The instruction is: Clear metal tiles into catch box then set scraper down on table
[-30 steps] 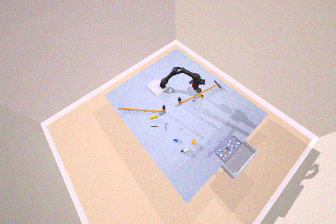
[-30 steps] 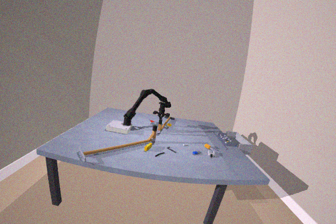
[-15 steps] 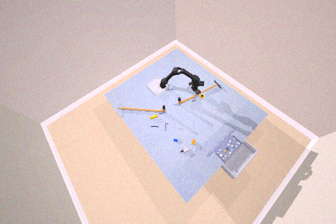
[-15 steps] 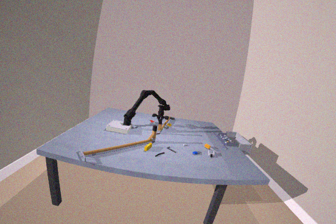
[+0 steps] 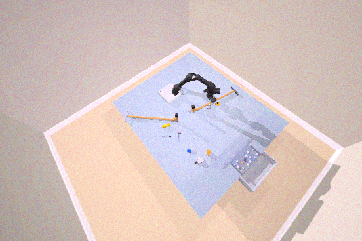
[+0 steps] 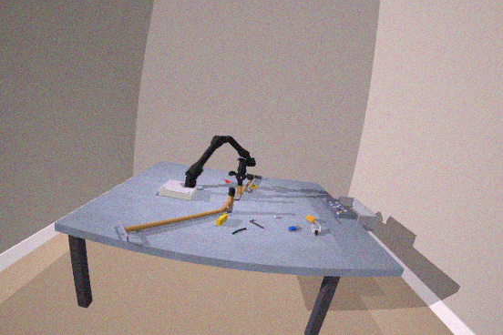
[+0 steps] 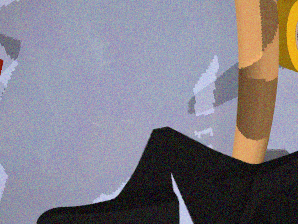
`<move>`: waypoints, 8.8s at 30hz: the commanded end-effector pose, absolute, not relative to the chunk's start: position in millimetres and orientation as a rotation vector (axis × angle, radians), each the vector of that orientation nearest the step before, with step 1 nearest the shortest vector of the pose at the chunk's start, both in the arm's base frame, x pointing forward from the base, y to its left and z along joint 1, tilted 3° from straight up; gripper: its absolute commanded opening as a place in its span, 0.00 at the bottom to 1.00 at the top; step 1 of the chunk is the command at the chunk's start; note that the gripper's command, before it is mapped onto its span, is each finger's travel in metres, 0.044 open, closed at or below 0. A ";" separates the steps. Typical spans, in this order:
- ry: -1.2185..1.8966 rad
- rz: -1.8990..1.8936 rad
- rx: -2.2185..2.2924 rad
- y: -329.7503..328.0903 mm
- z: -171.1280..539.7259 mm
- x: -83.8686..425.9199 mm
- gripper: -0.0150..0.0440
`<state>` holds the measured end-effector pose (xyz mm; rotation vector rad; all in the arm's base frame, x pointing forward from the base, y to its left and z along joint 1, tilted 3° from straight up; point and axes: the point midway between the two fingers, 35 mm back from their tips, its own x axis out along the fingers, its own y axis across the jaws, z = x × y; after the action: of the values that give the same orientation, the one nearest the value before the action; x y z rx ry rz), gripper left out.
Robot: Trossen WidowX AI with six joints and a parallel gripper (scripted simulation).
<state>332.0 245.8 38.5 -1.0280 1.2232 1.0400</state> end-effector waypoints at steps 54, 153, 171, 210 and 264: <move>1.209 1.038 -1.035 240.2 46.6 391.1 0.25; 1.286 0.896 -0.877 232.6 155.3 389.8 0.25; 1.293 0.878 -0.859 237.2 121.1 396.3 0.25; 1.310 0.841 -0.819 239.0 45.2 396.5 0.25; 1.266 0.829 -0.819 219.7 48.4 443.2 0.25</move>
<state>436.1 221.8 45.9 -0.8151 1.2831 0.8328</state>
